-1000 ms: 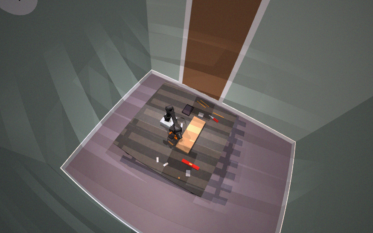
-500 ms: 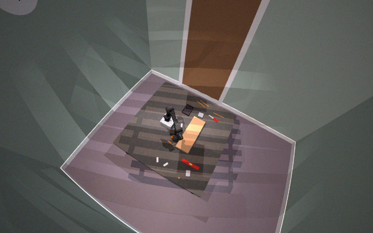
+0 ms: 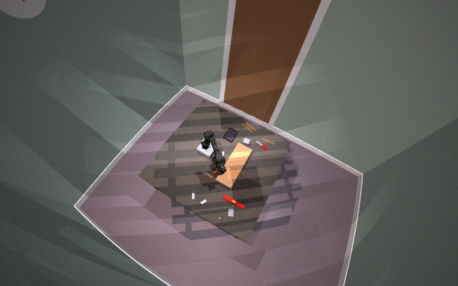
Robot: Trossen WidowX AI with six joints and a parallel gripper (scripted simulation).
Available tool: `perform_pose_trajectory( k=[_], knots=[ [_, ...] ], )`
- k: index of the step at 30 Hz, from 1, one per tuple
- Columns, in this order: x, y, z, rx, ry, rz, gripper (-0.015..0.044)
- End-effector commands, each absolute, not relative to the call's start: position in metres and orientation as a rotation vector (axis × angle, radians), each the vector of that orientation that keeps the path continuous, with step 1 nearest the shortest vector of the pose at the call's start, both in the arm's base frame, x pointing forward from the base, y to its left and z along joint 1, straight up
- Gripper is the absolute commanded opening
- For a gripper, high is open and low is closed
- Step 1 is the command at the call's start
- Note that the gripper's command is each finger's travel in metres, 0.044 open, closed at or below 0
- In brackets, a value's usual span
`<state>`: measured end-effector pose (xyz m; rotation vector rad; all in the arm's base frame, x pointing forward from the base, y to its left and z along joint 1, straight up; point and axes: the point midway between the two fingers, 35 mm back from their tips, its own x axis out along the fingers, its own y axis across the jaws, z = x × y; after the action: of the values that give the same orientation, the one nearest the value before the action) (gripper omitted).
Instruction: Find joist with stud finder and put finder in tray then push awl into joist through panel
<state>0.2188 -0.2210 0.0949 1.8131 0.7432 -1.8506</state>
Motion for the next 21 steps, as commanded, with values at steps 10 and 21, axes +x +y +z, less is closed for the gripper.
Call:
perform_pose_trajectory(
  k=[10, 21],
  knots=[
    [0.241, -0.232, 0.100, 1.539, 0.987, -1.464, 0.0000],
    [0.259, -0.241, 0.103, 1.259, 1.135, -1.149, 0.0000]
  ],
)
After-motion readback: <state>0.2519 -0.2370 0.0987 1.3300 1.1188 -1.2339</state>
